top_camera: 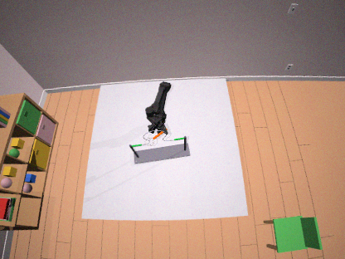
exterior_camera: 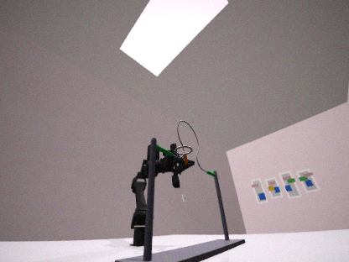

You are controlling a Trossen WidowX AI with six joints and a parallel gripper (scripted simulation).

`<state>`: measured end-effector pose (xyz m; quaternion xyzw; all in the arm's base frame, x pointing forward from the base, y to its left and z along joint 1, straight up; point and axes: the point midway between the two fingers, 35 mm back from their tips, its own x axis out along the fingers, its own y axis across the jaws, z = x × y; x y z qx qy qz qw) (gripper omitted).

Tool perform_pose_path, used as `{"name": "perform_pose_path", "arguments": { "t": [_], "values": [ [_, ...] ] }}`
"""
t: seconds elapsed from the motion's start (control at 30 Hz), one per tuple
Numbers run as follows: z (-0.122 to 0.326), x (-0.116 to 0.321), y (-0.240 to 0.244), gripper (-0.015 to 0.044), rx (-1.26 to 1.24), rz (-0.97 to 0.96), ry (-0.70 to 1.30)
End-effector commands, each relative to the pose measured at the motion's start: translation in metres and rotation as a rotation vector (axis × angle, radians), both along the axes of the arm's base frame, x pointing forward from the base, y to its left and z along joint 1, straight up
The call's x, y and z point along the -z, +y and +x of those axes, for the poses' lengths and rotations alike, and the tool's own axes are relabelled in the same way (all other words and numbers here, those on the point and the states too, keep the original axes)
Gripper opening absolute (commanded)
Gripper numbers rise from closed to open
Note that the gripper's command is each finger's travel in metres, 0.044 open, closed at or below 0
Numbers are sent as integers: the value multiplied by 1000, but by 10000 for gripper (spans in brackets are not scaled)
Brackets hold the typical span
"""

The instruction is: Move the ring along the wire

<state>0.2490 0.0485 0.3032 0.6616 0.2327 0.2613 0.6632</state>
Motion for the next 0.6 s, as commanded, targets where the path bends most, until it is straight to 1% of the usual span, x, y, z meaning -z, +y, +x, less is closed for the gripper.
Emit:
{"name": "perform_pose_path", "arguments": {
  "t": [0.0,0.37,0.57],
  "values": [
    [-1,-15,0,-150,-1,92,9],
    [0,-54,-8,-150,-6,343,46],
    [2,-69,-13,-150,9,433,65]
  ]
}}
